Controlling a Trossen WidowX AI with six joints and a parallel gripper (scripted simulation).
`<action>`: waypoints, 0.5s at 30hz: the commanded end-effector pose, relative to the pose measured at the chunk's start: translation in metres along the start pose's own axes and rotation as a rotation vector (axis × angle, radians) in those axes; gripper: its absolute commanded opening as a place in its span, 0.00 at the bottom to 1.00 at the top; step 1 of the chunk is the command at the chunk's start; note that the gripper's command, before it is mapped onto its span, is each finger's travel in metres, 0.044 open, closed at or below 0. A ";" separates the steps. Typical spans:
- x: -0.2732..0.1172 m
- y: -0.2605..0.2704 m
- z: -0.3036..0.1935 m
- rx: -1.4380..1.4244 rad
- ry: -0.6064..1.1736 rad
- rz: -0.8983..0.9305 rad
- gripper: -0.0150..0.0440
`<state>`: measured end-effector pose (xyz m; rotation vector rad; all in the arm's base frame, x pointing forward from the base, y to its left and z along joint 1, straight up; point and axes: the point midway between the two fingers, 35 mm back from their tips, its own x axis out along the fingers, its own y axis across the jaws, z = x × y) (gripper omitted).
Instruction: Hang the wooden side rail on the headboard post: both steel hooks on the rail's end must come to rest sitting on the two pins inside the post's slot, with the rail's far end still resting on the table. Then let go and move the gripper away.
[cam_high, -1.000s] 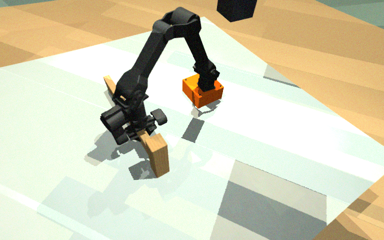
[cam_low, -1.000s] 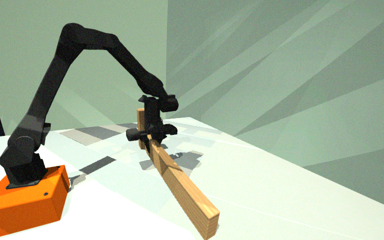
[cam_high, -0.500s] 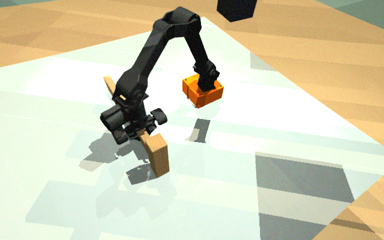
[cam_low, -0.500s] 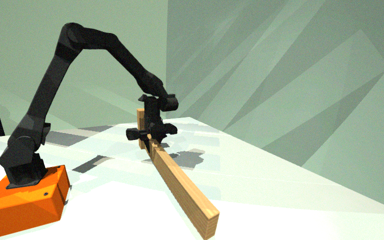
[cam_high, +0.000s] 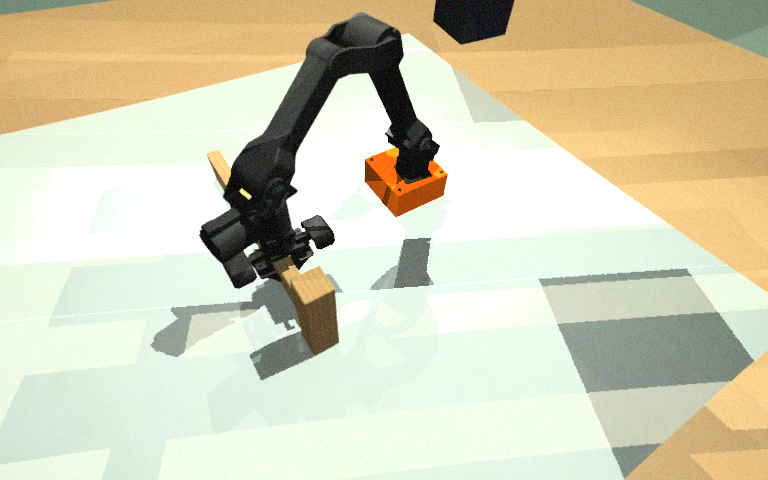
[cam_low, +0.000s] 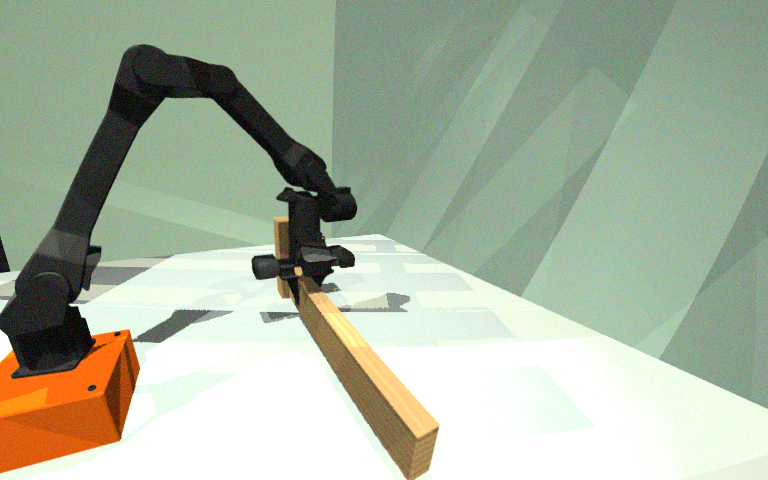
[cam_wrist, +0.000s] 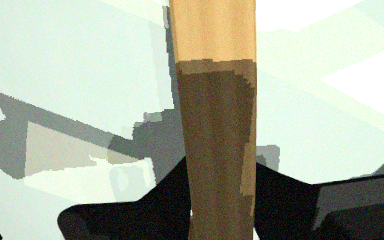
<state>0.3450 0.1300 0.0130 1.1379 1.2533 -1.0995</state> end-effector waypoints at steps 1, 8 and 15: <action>-0.005 0.002 0.000 0.007 0.000 0.010 0.25; -0.006 0.002 0.000 0.007 0.000 0.010 0.25; -0.007 0.002 0.000 0.007 0.000 0.010 0.25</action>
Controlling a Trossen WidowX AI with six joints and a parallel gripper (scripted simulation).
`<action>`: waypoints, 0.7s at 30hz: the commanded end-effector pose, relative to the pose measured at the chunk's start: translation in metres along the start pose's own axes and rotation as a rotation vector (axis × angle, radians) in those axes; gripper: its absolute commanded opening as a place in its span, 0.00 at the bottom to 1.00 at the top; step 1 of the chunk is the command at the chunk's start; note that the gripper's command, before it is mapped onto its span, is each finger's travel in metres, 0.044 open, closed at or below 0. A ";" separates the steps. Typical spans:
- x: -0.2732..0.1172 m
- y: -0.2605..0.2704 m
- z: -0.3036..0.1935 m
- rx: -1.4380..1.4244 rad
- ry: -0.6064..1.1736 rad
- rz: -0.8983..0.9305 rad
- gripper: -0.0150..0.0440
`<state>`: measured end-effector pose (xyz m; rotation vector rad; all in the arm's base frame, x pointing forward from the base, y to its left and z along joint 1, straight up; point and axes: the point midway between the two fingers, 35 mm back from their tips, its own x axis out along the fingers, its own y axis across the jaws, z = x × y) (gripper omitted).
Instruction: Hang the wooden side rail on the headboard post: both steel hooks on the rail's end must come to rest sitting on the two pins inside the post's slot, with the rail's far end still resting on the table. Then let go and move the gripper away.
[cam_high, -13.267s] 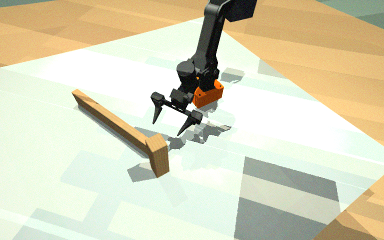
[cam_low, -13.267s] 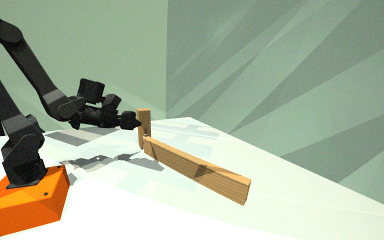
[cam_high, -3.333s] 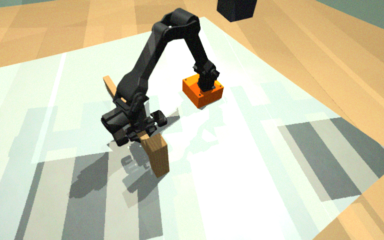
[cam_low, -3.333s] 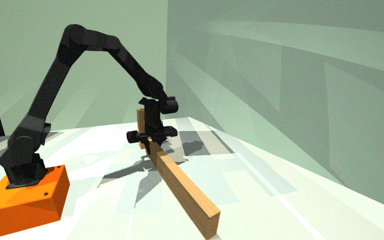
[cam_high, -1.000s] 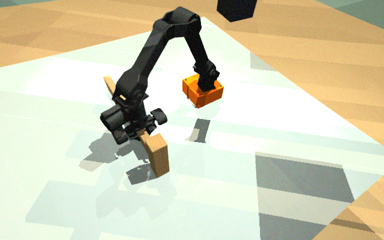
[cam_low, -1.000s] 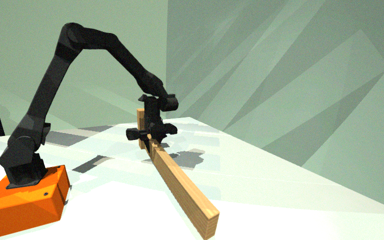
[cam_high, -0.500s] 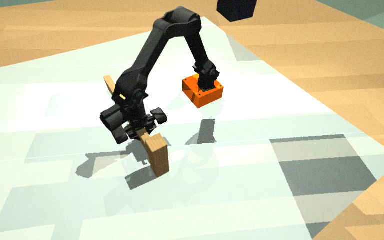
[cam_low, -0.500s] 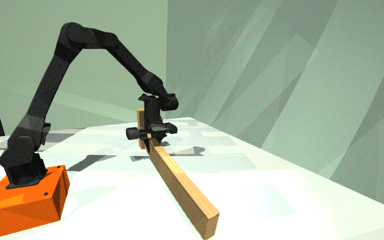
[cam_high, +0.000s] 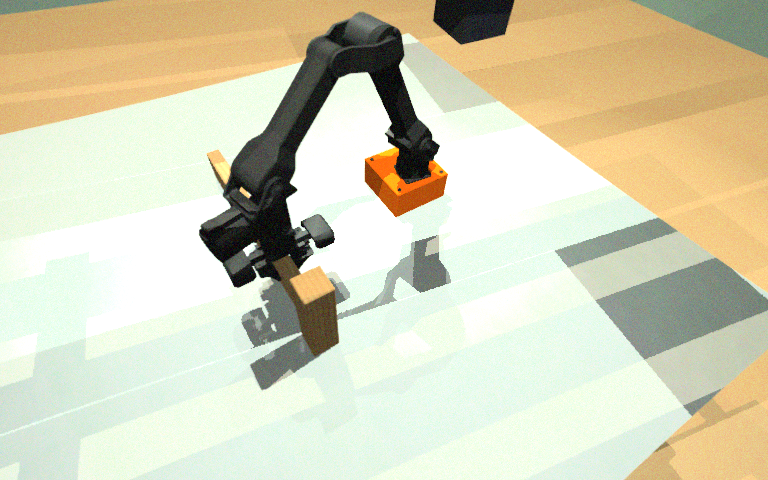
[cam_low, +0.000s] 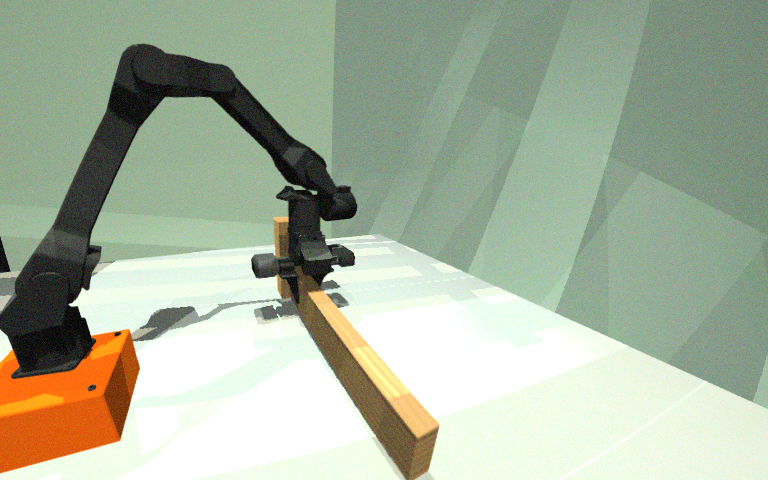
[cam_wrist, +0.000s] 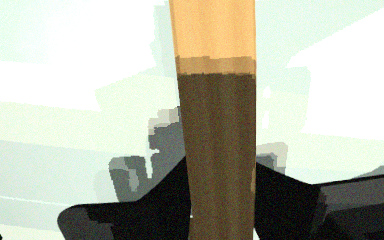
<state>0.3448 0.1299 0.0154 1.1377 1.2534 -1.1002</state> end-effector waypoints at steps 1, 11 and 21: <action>-0.005 0.002 0.000 0.007 0.000 0.010 0.25; -0.006 0.002 0.000 0.007 0.000 0.010 0.25; -0.008 0.003 0.000 0.007 0.000 0.010 0.25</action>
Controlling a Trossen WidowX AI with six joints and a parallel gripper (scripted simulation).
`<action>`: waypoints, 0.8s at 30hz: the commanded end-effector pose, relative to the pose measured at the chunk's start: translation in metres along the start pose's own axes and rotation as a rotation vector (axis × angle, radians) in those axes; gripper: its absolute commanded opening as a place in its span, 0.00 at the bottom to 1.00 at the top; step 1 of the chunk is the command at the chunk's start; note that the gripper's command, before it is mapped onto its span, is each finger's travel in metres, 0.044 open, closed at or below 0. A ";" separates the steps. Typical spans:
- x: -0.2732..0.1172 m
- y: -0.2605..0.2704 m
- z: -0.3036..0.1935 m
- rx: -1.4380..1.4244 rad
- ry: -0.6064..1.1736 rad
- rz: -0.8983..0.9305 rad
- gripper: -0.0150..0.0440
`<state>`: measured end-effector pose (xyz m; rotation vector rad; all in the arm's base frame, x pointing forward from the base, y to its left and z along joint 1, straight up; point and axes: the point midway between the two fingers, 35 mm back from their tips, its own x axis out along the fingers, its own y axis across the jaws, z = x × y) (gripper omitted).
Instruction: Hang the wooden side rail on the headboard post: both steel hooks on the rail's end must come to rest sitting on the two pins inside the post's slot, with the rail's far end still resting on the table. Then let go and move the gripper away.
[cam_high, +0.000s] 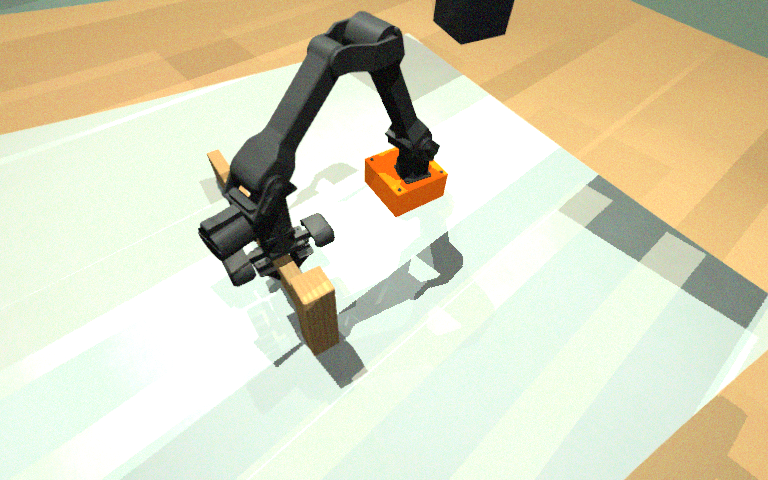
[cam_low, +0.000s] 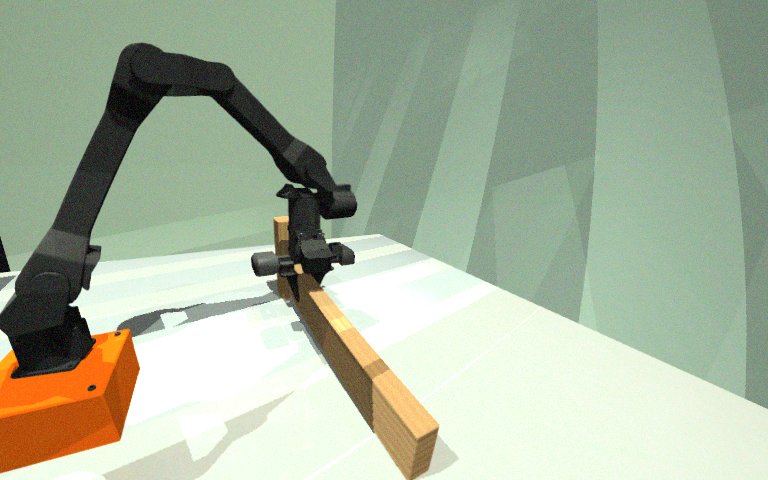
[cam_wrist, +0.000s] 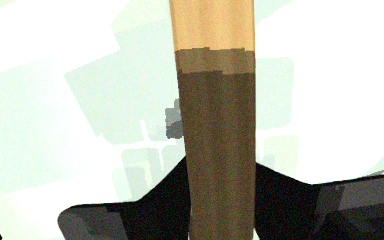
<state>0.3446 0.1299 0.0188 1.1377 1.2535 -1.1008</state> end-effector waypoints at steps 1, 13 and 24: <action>-0.004 0.003 0.000 0.006 0.000 0.011 0.25; -0.003 0.003 -0.002 0.006 0.001 0.011 0.25; -0.002 0.003 -0.003 0.006 0.001 0.011 0.25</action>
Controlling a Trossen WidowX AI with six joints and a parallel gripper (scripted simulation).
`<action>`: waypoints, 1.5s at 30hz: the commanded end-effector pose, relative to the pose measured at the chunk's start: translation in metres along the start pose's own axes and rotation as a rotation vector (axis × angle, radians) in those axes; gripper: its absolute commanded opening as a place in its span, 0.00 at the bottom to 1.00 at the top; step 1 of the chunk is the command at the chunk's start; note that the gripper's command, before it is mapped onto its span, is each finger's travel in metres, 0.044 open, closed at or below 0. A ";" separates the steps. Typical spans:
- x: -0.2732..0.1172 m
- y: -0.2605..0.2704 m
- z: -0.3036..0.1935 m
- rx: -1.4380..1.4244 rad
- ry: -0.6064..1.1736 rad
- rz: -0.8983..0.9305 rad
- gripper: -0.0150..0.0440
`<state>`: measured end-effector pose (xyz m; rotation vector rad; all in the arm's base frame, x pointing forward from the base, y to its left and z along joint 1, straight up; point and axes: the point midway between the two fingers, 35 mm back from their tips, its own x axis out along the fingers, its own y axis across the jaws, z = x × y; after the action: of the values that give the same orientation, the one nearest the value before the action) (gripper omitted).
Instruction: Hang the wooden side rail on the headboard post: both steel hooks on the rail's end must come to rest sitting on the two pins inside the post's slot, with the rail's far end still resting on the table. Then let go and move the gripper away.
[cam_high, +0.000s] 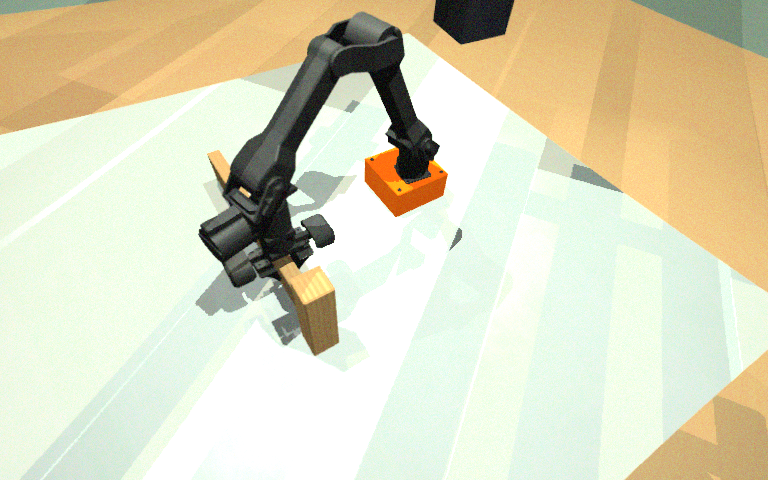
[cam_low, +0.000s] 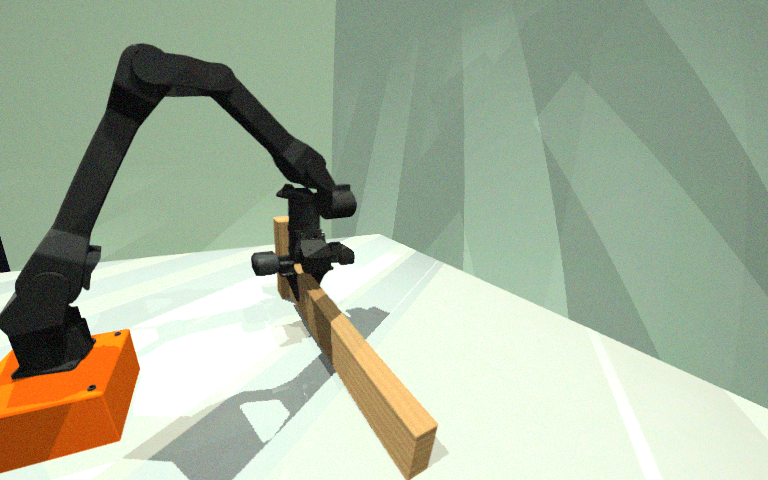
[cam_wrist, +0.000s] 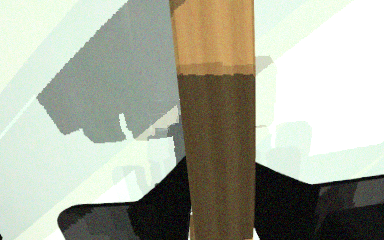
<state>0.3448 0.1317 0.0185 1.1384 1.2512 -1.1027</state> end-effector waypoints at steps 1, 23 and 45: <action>-0.002 0.003 -0.001 0.004 0.002 0.011 0.25; -0.004 0.002 -0.004 0.004 0.002 0.011 0.25; -0.002 0.002 -0.006 0.004 0.003 0.010 0.25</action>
<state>0.3445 0.1367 0.0193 1.1411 1.2501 -1.1018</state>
